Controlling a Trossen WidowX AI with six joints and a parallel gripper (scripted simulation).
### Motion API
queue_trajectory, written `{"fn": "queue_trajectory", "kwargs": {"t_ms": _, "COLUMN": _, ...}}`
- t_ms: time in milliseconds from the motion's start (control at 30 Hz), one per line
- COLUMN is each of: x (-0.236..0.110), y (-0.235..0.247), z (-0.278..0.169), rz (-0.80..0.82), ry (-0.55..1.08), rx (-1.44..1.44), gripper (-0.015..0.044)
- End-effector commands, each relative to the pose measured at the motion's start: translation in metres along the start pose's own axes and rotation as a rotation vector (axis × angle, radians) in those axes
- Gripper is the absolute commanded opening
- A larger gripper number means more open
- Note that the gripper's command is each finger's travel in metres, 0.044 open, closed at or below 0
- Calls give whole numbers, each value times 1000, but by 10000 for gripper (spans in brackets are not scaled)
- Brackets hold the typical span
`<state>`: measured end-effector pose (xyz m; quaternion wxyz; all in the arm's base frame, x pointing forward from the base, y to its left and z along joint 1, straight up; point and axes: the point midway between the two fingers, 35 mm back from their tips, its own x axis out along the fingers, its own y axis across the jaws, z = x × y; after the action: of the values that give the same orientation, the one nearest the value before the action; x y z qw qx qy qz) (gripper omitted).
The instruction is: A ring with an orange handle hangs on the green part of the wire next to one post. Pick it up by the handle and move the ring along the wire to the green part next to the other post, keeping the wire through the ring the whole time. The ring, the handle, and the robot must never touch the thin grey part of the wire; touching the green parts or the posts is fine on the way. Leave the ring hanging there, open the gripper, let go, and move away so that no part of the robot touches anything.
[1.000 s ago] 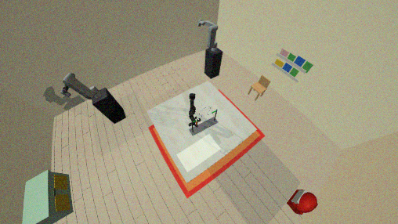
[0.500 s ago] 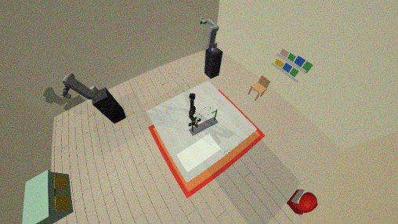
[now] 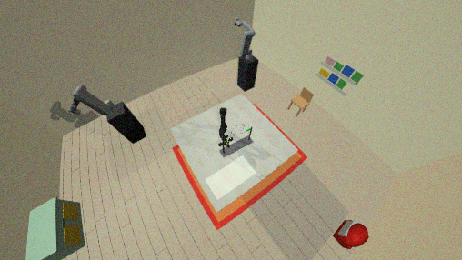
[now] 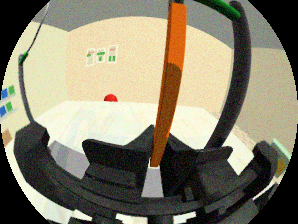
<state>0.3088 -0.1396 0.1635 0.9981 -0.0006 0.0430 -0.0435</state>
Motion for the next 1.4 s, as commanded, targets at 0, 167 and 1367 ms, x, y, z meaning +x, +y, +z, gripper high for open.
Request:
{"fn": "queue_trajectory", "kwargs": {"t_ms": 0, "x": 0, "y": 0, "z": 6, "rz": 3, "ry": -13, "rx": -10, "gripper": -150}}
{"fn": "queue_trajectory", "kwargs": {"t_ms": 167, "x": 0, "y": 0, "z": 6, "rz": 3, "ry": -13, "rx": -10, "gripper": -150}}
{"fn": "queue_trajectory", "kwargs": {"t_ms": 1367, "x": 1, "y": 13, "z": 6, "rz": 6, "ry": -13, "rx": -8, "gripper": -150}}
